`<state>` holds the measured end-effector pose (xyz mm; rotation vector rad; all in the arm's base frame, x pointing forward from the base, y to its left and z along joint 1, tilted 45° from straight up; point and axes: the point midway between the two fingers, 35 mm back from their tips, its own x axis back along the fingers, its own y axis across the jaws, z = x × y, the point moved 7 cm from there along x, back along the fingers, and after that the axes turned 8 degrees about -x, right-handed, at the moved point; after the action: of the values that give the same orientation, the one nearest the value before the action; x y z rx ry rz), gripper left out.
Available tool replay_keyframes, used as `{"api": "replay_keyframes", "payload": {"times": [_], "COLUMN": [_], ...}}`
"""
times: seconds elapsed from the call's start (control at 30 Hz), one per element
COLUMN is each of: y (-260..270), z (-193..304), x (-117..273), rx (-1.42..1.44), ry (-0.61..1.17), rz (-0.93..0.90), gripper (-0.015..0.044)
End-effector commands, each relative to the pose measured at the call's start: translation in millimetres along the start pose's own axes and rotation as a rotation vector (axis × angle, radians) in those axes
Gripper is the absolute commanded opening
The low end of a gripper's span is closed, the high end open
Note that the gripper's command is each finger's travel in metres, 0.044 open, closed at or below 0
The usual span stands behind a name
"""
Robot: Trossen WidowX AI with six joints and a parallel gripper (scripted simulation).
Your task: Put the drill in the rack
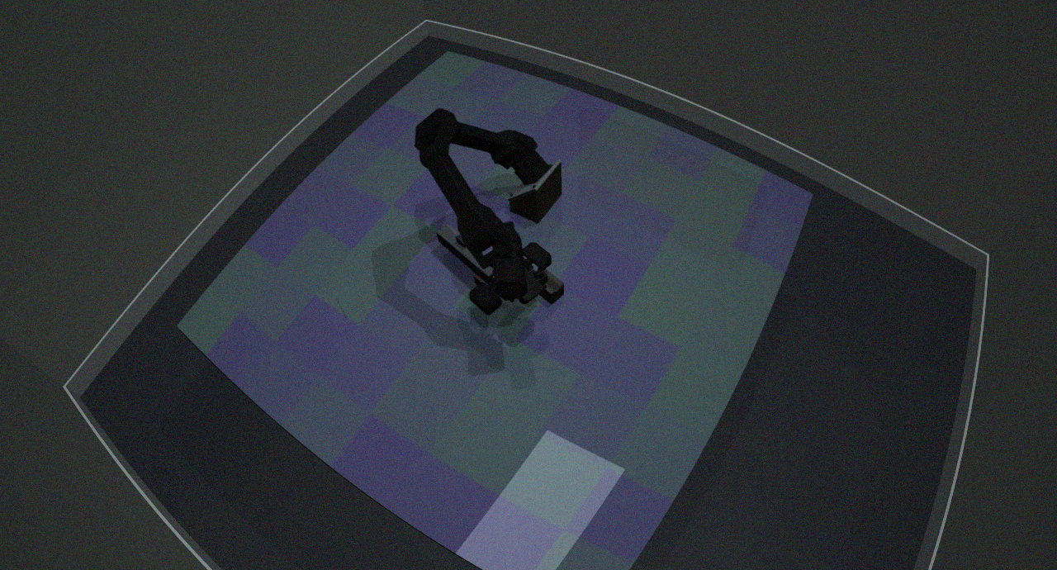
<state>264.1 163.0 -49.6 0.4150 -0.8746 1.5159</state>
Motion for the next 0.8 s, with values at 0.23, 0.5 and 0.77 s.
{"api": "replay_keyframes", "payload": {"times": [0.23,0.5,0.77], "y": [1.8,1.7,1.6], "z": [-17.4,-12.6,-10.2], "x": [3.8,1.0,0.3], "rx": [-0.003,0.000,-0.002], "ry": [-0.008,0.000,-0.005], "rz": [0.003,0.000,0.002], "gripper": [0.0000,0.0184,0.0394]}}
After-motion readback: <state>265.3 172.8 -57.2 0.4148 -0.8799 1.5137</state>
